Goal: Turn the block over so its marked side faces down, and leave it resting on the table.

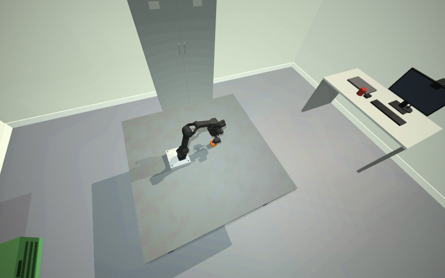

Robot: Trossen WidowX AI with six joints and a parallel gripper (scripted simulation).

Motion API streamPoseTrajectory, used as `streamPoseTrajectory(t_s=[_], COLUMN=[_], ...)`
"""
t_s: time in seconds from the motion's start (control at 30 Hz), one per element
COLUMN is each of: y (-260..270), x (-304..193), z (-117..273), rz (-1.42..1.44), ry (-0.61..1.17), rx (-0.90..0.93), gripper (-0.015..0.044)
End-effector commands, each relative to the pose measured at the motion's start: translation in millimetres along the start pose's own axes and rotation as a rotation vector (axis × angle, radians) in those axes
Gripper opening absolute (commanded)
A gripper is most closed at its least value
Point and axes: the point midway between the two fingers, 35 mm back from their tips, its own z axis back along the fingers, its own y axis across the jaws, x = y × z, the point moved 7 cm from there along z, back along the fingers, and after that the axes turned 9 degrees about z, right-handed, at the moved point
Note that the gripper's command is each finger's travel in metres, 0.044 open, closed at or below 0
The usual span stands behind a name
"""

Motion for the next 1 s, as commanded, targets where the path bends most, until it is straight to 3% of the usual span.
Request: streamPoseTrajectory(t_s=[0.0, 0.97], y=[-0.2, -1.5], x=[-0.3, -1.4], z=[-11.4, -59.7], rz=[0.007, 0.007], ry=[0.005, 0.005], rx=[-0.004, -0.004], gripper=[0.044, 0.044])
